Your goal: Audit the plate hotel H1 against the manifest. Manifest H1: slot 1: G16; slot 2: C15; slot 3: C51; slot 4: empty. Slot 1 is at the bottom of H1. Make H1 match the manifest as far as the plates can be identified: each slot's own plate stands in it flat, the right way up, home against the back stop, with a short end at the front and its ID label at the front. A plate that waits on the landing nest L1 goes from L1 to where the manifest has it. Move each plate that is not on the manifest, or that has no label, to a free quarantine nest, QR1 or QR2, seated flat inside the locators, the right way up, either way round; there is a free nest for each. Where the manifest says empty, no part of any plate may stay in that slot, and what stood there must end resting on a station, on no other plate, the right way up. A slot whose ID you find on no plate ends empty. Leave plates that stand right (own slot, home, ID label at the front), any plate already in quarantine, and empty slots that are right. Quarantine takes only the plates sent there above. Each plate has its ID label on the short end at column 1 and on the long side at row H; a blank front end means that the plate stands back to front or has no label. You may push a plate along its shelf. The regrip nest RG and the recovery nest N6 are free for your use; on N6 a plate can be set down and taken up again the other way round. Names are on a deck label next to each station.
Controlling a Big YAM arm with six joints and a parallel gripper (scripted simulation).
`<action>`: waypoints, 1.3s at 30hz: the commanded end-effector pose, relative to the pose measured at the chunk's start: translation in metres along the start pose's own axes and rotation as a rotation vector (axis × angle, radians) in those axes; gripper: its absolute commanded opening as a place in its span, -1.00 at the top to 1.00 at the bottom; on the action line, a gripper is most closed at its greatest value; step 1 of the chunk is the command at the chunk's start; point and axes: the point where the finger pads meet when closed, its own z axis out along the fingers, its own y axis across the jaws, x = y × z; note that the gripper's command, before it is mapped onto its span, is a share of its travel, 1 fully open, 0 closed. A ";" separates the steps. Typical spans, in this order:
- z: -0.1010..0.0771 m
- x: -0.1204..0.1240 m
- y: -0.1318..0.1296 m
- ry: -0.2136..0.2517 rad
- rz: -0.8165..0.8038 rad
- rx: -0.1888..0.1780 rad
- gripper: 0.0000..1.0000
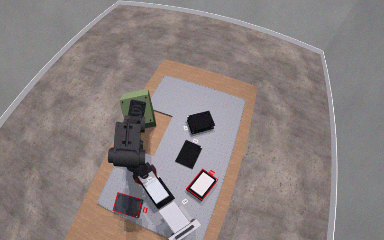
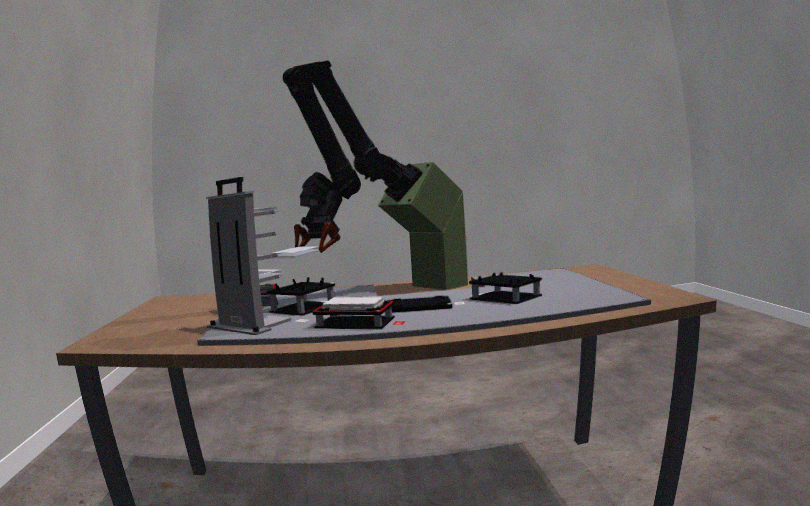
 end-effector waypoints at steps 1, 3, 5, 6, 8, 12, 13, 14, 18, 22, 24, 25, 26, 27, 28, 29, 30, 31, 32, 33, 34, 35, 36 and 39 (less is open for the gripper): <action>0.004 -0.006 0.003 -0.027 -0.025 -0.010 -0.72; 0.005 -0.005 0.003 -0.027 -0.025 -0.010 -0.72; 0.006 -0.004 0.003 -0.026 -0.026 -0.010 -0.72; 0.006 -0.004 0.003 -0.026 -0.026 -0.010 -0.72; 0.005 -0.003 0.004 -0.024 -0.024 -0.011 -0.72; 0.008 -0.002 0.003 -0.026 -0.026 -0.010 -0.72; 0.008 -0.002 0.003 -0.026 -0.026 -0.010 -0.72; 0.008 -0.002 0.003 -0.026 -0.026 -0.010 -0.72; 0.010 0.000 0.003 -0.026 -0.025 -0.010 -0.72; 0.011 0.001 0.003 -0.026 -0.025 -0.010 -0.72; 0.011 0.001 0.003 -0.026 -0.025 -0.010 -0.72; 0.010 0.002 0.004 -0.024 -0.024 -0.011 -0.72; 0.012 0.002 0.003 -0.026 -0.025 -0.010 -0.72; 0.012 0.002 0.003 -0.026 -0.025 -0.010 -0.72; 0.012 0.003 0.003 -0.026 -0.025 -0.010 -0.72; 0.013 0.003 0.003 -0.026 -0.025 -0.010 -0.72; 0.013 0.004 0.003 -0.026 -0.025 -0.010 -0.72; 0.013 0.004 0.003 -0.026 -0.025 -0.010 -0.72; 0.014 0.004 0.003 -0.026 -0.025 -0.010 -0.72; 0.014 0.005 0.003 -0.026 -0.025 -0.010 -0.72; 0.014 0.005 0.003 -0.026 -0.025 -0.010 -0.72; 0.015 0.005 0.003 -0.026 -0.025 -0.010 -0.72; 0.015 0.006 0.003 -0.026 -0.025 -0.010 -0.72; 0.016 0.007 0.003 -0.026 -0.025 -0.010 -0.72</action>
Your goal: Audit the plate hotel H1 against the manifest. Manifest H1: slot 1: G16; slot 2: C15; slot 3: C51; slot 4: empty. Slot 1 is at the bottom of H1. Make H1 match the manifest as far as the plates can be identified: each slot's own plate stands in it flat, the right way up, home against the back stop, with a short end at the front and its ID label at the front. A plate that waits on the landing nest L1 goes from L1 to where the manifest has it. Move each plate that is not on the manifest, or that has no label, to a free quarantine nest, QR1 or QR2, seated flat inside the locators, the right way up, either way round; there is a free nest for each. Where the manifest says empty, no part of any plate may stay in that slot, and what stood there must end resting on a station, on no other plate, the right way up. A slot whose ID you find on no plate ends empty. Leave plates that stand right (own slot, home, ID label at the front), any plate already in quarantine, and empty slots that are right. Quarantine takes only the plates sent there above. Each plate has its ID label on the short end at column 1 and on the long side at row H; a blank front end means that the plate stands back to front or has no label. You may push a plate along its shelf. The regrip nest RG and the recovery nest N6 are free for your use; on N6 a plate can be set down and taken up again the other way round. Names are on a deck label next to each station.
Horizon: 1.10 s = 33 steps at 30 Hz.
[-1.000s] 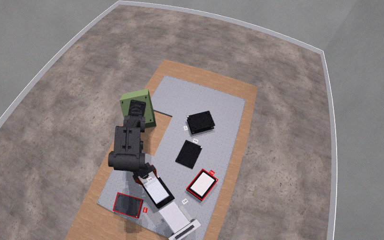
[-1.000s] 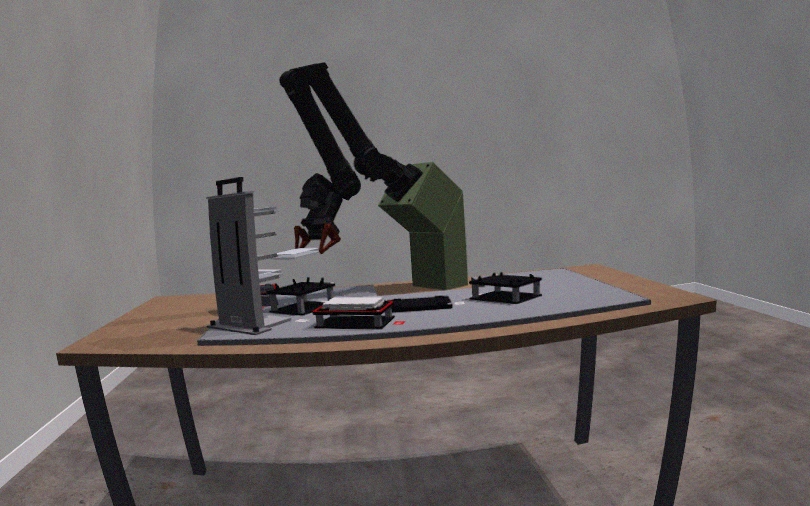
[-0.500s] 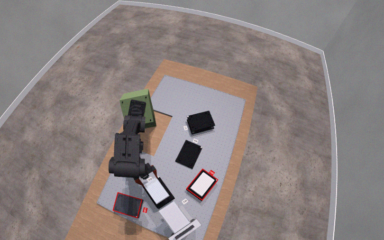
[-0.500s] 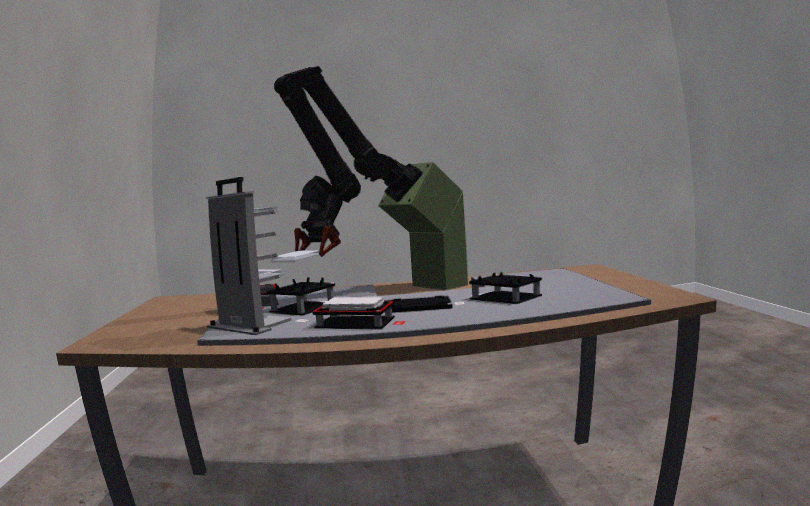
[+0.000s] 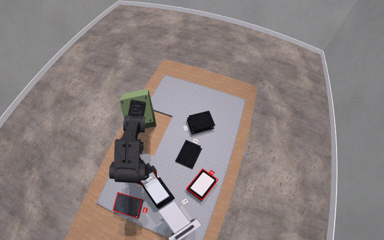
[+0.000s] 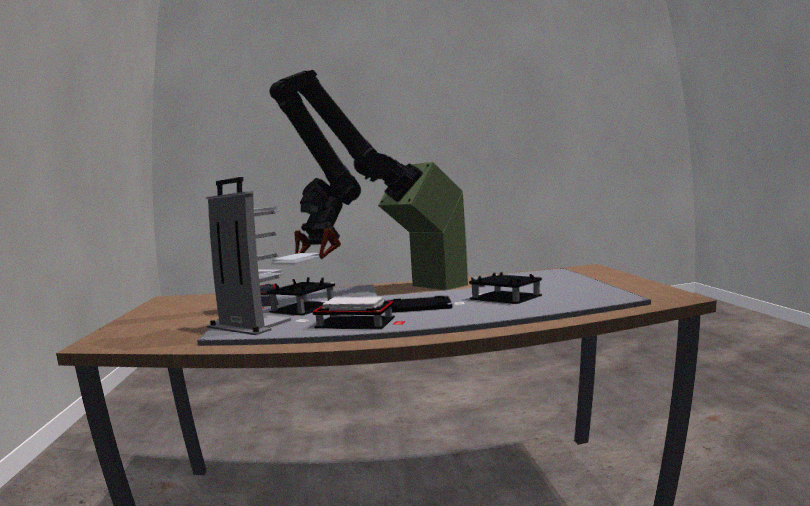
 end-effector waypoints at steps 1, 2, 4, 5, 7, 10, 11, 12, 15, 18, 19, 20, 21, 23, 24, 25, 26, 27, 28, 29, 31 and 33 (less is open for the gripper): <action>0.003 -0.005 0.004 -0.024 -0.026 -0.010 -0.72; 0.003 -0.005 0.004 -0.024 -0.026 -0.010 -0.72; 0.004 -0.005 0.004 -0.024 -0.026 -0.010 -0.72; 0.004 -0.004 0.004 -0.024 -0.026 -0.010 -0.72; 0.005 -0.003 0.004 -0.024 -0.026 -0.010 -0.72; 0.006 -0.002 0.004 -0.024 -0.026 -0.010 -0.72; 0.006 -0.002 0.004 -0.024 -0.026 -0.010 -0.72; 0.007 -0.002 0.004 -0.024 -0.026 -0.010 -0.72; 0.008 -0.001 0.004 -0.024 -0.026 -0.010 -0.72; 0.009 0.000 0.004 -0.024 -0.025 -0.010 -0.72; 0.009 0.000 0.004 -0.024 -0.025 -0.010 -0.72; 0.008 0.001 0.004 -0.023 -0.025 -0.011 -0.72; 0.009 0.001 0.004 -0.024 -0.025 -0.010 -0.72; 0.010 0.002 0.004 -0.024 -0.025 -0.010 -0.72; 0.010 0.002 0.004 -0.024 -0.025 -0.010 -0.72; 0.011 0.002 0.004 -0.024 -0.025 -0.010 -0.72; 0.011 0.003 0.004 -0.024 -0.025 -0.010 -0.72; 0.011 0.003 0.004 -0.024 -0.025 -0.010 -0.72; 0.012 0.004 0.004 -0.024 -0.025 -0.010 -0.72; 0.012 0.004 0.004 -0.024 -0.025 -0.010 -0.72; 0.013 0.005 0.004 -0.024 -0.025 -0.010 -0.72; 0.013 0.005 0.004 -0.024 -0.025 -0.010 -0.72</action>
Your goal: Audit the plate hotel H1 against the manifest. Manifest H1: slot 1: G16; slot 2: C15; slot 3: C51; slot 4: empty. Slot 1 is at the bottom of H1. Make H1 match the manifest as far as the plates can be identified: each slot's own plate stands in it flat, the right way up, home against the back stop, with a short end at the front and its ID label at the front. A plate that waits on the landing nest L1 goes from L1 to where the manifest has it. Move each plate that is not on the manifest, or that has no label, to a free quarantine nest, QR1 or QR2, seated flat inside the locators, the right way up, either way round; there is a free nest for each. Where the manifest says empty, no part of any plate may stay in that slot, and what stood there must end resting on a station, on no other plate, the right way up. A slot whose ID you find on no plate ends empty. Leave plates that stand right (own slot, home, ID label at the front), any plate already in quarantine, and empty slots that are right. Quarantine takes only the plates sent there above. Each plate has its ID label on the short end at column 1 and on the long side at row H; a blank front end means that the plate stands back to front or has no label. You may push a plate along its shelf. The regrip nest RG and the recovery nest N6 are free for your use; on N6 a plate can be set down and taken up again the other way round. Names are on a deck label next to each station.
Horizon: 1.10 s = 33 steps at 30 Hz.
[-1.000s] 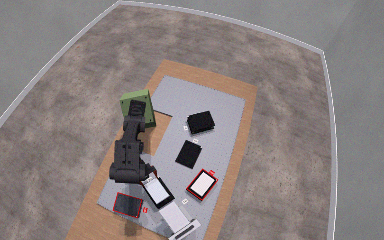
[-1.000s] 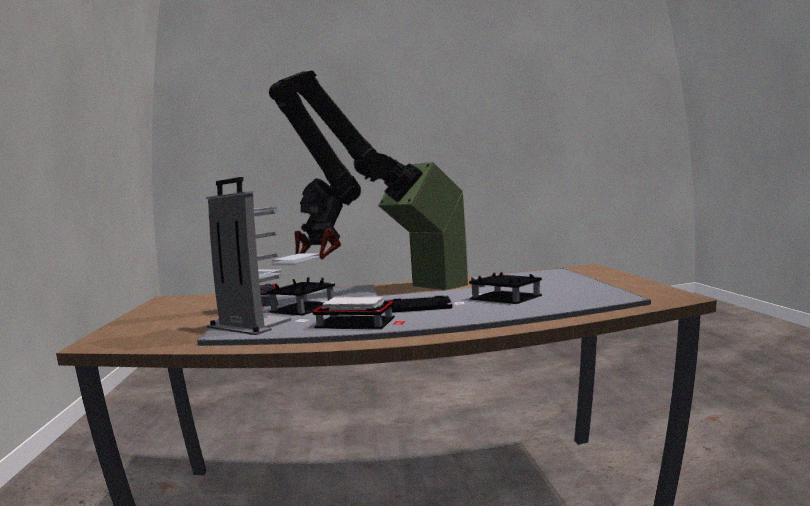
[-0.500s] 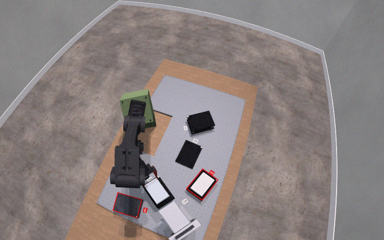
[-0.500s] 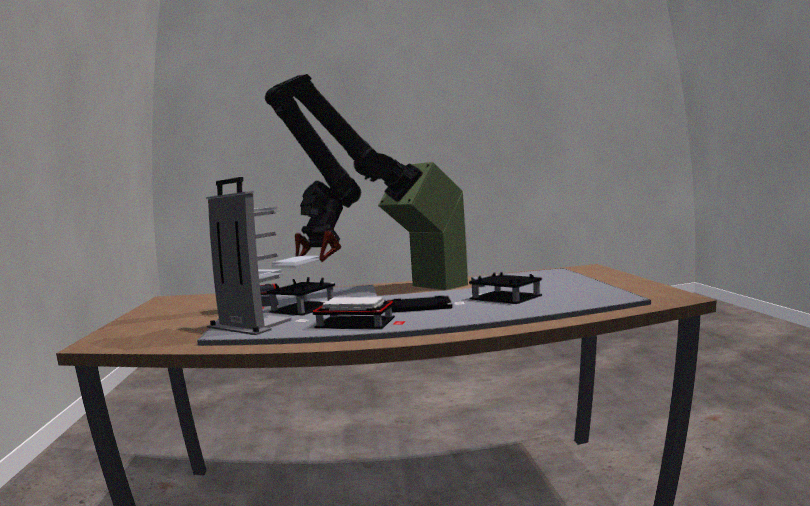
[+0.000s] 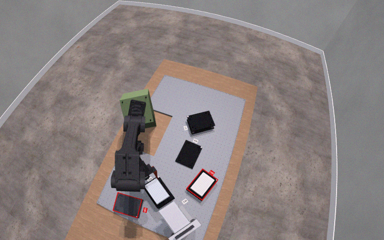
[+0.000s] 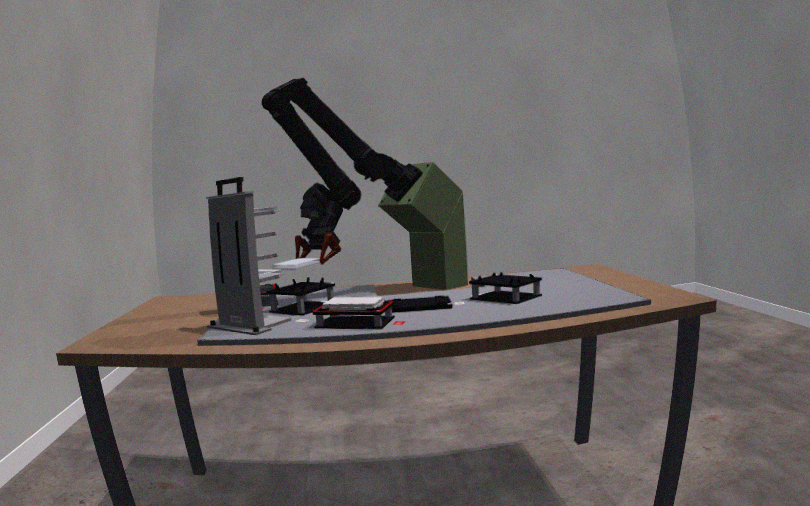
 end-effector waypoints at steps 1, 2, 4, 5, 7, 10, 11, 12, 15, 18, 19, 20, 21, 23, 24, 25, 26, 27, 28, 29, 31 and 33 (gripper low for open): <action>0.003 -0.005 0.004 -0.024 -0.026 -0.010 -0.72; 0.003 -0.005 0.004 -0.024 -0.026 -0.010 -0.72; 0.003 -0.004 0.005 -0.022 -0.025 -0.011 -0.72; 0.004 -0.004 0.004 -0.024 -0.026 -0.010 -0.72; 0.005 -0.003 0.004 -0.024 -0.026 -0.010 -0.72; 0.006 -0.002 0.004 -0.024 -0.026 -0.010 -0.72; 0.006 -0.002 0.004 -0.024 -0.026 -0.010 -0.72; 0.007 -0.001 0.004 -0.024 -0.026 -0.010 -0.72; 0.008 0.000 0.004 -0.024 -0.026 -0.010 -0.72; 0.009 0.001 0.004 -0.024 -0.026 -0.010 -0.72; 0.009 0.001 0.004 -0.024 -0.026 -0.010 -0.72; 0.009 0.001 0.004 -0.024 -0.026 -0.010 -0.72; 0.008 0.001 0.005 -0.024 -0.026 -0.011 -0.72; 0.010 0.002 0.004 -0.023 -0.026 -0.010 -0.72; 0.010 0.002 0.004 -0.023 -0.025 -0.010 -0.72; 0.010 0.003 0.004 -0.023 -0.025 -0.011 -0.72; 0.011 0.003 0.004 -0.023 -0.025 -0.011 -0.72; 0.011 0.003 0.005 -0.023 -0.025 -0.011 -0.72; 0.011 0.004 0.005 -0.023 -0.025 -0.011 -0.72; 0.012 0.004 0.005 -0.023 -0.025 -0.011 -0.72; 0.012 0.005 0.005 -0.023 -0.025 -0.011 -0.72; 0.013 0.006 0.005 -0.023 -0.025 -0.011 -0.72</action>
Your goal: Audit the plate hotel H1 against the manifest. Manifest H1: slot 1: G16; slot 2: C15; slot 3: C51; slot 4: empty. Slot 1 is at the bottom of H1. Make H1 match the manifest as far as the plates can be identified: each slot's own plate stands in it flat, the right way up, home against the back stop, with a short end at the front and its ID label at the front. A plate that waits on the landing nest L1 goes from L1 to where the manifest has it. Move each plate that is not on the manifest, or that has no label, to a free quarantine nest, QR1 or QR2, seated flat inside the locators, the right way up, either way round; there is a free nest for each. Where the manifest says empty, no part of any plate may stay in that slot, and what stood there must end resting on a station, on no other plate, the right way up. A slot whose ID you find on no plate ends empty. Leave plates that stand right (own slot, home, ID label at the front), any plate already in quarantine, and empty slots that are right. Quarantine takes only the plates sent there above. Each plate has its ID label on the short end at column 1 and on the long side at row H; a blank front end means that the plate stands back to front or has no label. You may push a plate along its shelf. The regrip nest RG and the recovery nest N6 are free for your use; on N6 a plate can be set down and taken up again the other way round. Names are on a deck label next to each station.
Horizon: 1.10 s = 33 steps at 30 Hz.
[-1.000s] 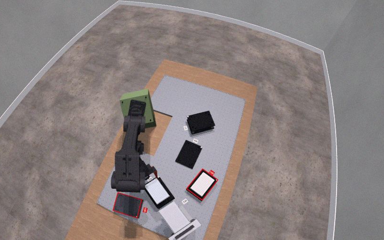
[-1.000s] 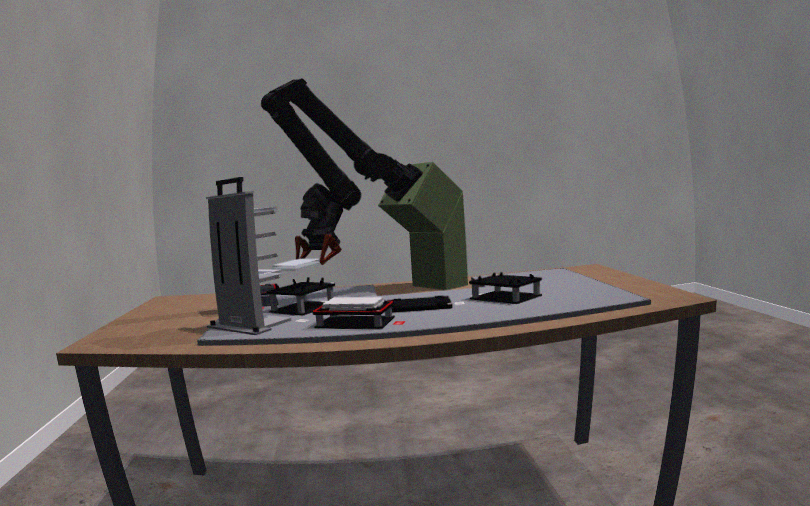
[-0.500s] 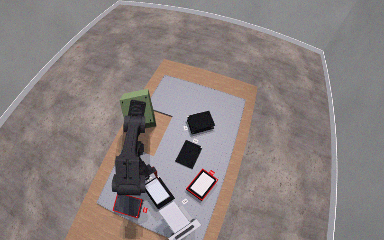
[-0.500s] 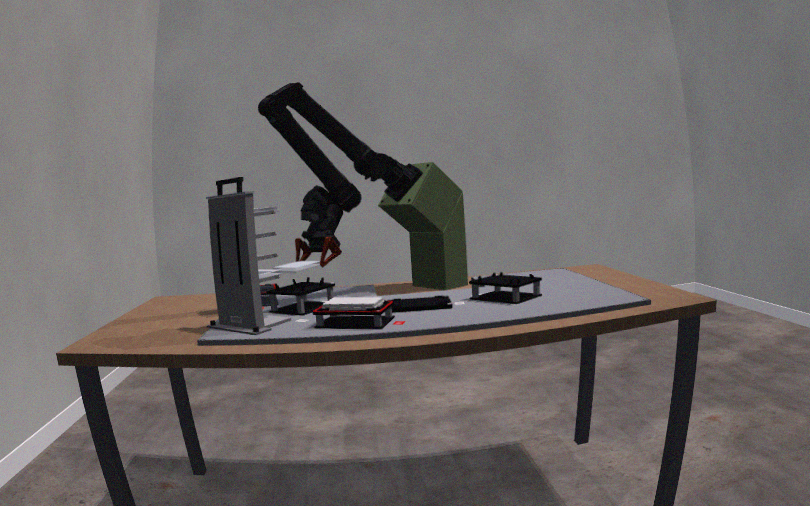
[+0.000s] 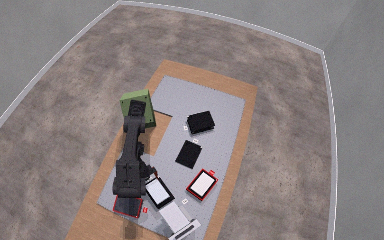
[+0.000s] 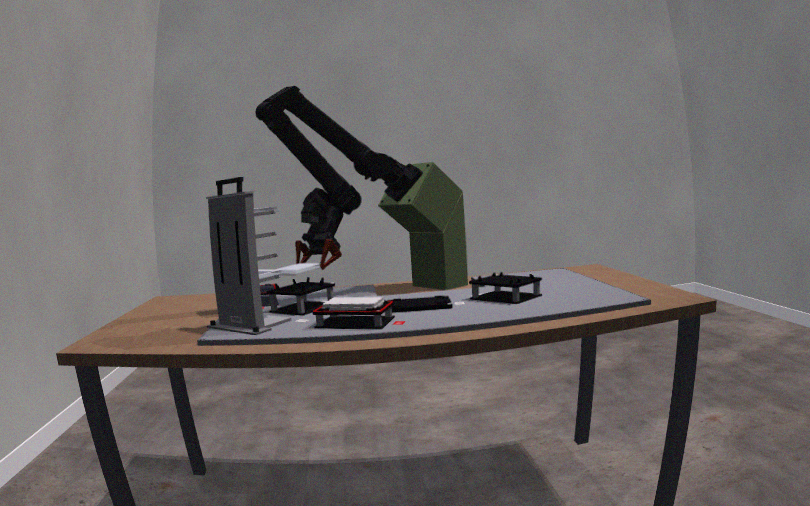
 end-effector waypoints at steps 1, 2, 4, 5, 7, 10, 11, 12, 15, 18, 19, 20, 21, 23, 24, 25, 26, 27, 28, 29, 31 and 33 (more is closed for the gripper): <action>0.003 -0.005 0.005 -0.024 -0.025 -0.010 -0.72; 0.004 -0.004 0.005 -0.024 -0.025 -0.010 -0.72; 0.004 -0.004 0.005 -0.024 -0.025 -0.010 -0.72; 0.004 -0.005 0.005 -0.025 -0.026 -0.010 -0.72; 0.005 -0.003 0.005 -0.024 -0.025 -0.010 -0.72; 0.006 -0.002 0.005 -0.024 -0.025 -0.010 -0.72; 0.006 -0.002 0.005 -0.024 -0.025 -0.010 -0.72; 0.007 -0.001 0.005 -0.024 -0.025 -0.010 -0.72; 0.008 0.000 0.005 -0.024 -0.025 -0.010 -0.72; 0.009 0.002 0.005 -0.020 -0.023 -0.012 -0.72; 0.009 0.003 0.005 -0.018 -0.022 -0.012 -0.72; 0.009 0.003 0.005 -0.018 -0.022 -0.012 -0.72; 0.009 0.003 0.005 -0.018 -0.022 -0.012 -0.72; 0.010 0.004 0.005 -0.015 -0.021 -0.013 -0.72; 0.010 0.005 0.005 -0.014 -0.020 -0.013 -0.72; 0.010 0.005 0.005 -0.013 -0.019 -0.013 -0.72; 0.011 0.006 0.006 -0.012 -0.019 -0.014 -0.72; 0.011 0.007 0.006 -0.010 -0.018 -0.014 -0.72; 0.011 0.007 0.006 -0.009 -0.017 -0.014 -0.72; 0.012 0.008 0.006 -0.008 -0.017 -0.015 -0.72; 0.012 0.009 0.006 -0.005 -0.015 -0.016 -0.72; 0.013 0.011 0.006 -0.003 -0.014 -0.016 -0.72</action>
